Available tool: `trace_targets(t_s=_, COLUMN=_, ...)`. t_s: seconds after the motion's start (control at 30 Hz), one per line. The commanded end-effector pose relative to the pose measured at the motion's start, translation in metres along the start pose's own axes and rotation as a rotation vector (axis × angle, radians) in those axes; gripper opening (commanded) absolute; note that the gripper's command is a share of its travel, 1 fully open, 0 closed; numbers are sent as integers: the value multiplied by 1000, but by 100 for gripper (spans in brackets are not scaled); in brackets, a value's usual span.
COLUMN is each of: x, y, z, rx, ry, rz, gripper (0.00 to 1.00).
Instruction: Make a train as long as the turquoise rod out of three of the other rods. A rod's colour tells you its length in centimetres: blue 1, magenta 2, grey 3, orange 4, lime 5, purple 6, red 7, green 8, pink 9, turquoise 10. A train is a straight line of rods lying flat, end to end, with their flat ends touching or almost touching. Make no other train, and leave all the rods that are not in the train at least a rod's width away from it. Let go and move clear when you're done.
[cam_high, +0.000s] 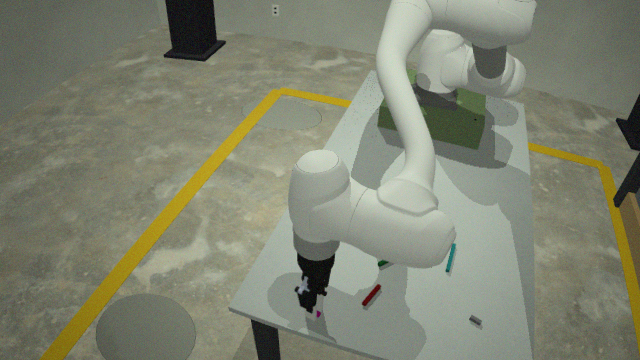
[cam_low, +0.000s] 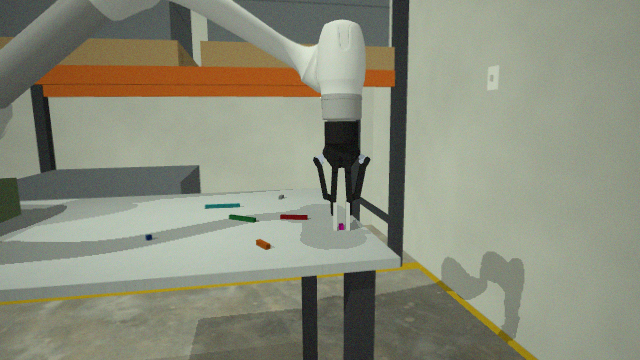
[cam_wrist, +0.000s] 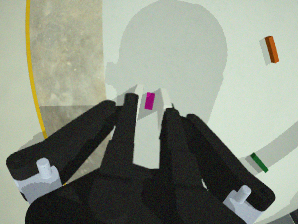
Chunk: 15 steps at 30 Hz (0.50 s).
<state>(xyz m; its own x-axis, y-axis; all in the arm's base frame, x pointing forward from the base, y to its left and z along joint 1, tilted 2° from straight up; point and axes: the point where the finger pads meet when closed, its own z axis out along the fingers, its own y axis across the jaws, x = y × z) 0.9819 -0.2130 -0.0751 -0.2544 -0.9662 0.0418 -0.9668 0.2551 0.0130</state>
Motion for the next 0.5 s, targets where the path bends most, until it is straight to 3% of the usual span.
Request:
trace_targets(t_s=0.0, x=0, y=0, z=0, rx=0, ry=0, rz=0, gripper=23)
trace_targets(t_s=0.03, x=0, y=0, z=0, rx=0, ry=0, rz=0, gripper=23)
trace_targets(t_s=0.07, x=0, y=0, z=0, rx=0, ry=0, rz=0, gripper=12)
trace_targets(t_s=0.47, x=0, y=0, z=0, rx=0, ry=0, rz=0, gripper=12)
